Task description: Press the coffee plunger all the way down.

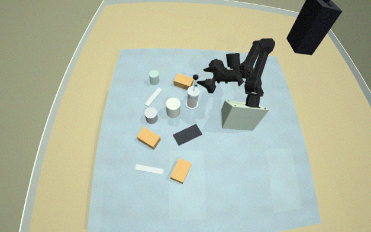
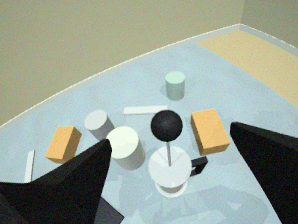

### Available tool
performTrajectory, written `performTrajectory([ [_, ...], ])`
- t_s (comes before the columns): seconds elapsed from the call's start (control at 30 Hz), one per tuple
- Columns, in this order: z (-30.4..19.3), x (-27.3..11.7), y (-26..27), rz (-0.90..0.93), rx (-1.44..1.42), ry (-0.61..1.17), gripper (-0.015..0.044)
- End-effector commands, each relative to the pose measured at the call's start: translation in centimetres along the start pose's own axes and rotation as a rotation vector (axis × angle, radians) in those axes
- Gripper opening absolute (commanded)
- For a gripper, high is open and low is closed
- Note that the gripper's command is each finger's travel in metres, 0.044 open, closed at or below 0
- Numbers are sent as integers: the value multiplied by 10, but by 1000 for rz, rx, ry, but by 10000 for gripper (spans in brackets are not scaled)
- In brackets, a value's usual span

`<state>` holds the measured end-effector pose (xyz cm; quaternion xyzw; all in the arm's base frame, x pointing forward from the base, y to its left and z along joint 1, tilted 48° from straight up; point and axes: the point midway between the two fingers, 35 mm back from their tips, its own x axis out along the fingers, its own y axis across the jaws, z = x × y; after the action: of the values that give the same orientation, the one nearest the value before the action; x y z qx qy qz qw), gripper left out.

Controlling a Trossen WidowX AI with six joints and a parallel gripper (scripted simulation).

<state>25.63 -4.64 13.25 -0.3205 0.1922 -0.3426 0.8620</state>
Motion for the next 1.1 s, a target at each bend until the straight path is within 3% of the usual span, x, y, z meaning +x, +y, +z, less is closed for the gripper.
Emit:
performTrajectory([
  [0.0, -1, 6, 2, 5, -9, 1, 440],
  [0.67, -1, 35, 1, 1, -10, -3, 440],
  [1.07, -1, 35, 1, 1, -10, -3, 125],
])
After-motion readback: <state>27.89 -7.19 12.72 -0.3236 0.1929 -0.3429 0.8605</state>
